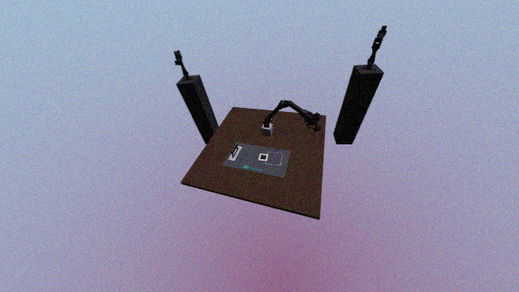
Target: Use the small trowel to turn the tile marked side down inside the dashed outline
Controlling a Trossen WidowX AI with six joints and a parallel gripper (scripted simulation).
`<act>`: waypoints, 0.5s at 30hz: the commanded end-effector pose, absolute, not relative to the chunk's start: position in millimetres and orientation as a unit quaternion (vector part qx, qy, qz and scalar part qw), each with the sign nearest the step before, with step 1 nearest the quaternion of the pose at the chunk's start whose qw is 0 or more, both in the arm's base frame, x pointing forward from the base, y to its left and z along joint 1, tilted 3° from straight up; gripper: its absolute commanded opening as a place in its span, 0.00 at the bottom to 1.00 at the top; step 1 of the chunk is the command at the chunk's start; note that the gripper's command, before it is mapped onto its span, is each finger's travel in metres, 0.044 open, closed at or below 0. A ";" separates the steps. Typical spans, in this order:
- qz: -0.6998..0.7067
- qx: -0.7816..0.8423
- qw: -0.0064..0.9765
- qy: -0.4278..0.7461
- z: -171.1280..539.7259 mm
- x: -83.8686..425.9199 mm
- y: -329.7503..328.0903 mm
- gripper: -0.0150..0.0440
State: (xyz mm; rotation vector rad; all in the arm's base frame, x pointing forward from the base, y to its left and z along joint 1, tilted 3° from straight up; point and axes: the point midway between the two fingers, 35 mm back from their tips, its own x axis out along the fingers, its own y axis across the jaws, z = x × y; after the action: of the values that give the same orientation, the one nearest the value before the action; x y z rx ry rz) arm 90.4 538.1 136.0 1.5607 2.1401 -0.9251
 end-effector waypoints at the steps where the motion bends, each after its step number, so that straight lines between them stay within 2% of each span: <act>1: -0.325 0.548 0.167 0.752 136.0 90.4 538.1 0.89; 11: -0.325 0.548 0.167 0.752 136.0 90.3 538.1 0.44; 15: -0.325 0.548 0.167 0.752 136.0 90.3 538.1 0.42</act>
State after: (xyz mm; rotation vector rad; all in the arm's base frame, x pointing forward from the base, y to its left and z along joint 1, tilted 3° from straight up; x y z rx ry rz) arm 90.4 538.1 136.0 1.5606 2.1402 -0.9251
